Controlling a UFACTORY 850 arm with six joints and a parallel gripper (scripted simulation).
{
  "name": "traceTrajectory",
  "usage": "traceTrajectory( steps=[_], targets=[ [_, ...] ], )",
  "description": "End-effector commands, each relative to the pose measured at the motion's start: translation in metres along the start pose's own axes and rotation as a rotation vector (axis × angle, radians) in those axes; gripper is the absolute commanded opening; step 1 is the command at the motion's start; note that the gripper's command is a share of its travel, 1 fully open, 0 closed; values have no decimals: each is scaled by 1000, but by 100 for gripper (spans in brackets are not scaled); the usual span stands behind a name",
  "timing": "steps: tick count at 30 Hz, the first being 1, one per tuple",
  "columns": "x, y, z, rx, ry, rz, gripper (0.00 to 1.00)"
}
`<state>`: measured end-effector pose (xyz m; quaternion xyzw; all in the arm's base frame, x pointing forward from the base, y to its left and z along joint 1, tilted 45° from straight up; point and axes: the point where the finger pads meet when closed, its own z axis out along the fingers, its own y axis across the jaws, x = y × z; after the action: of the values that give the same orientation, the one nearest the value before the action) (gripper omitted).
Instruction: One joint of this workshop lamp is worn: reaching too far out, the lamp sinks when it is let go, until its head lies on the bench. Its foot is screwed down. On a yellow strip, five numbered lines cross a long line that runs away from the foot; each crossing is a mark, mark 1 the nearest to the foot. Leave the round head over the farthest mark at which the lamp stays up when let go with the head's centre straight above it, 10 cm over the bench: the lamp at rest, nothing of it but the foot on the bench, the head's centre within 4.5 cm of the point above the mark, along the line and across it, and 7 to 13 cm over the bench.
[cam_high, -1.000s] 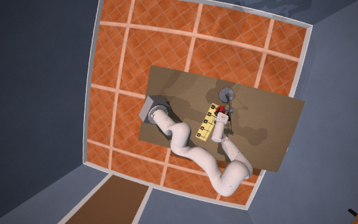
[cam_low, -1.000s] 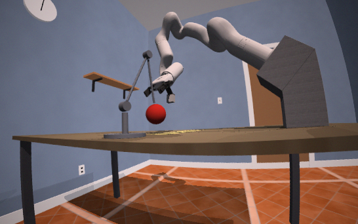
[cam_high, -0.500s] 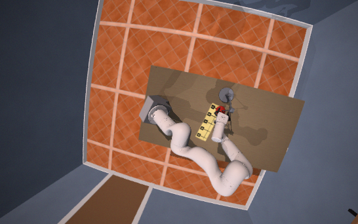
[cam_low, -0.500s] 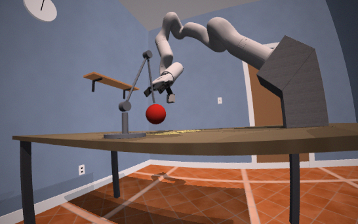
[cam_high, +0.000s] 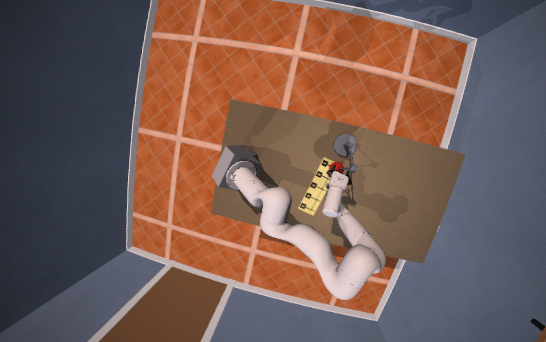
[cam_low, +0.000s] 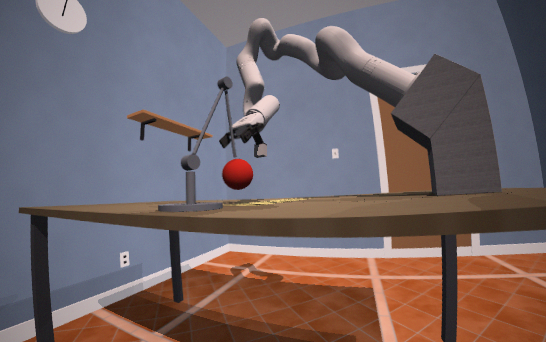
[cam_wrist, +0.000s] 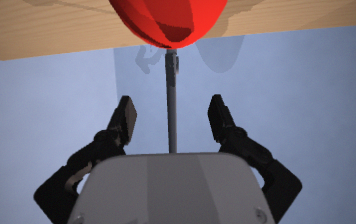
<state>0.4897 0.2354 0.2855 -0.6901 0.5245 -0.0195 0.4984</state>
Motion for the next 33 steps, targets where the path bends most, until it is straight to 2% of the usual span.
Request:
traceTrajectory(
  steps=[1, 8, 23, 25, 33],
  targets=[
    [0, 0, 0, 1, -1, -1, 100],
    [0, 0, 0, 1, -1, -1, 100],
    [0, 0, -65, 1, -1, -1, 100],
    [0, 0, -65, 1, -1, -1, 100],
    [0, 0, -94, 2, 1, -1, 100]
  ],
)
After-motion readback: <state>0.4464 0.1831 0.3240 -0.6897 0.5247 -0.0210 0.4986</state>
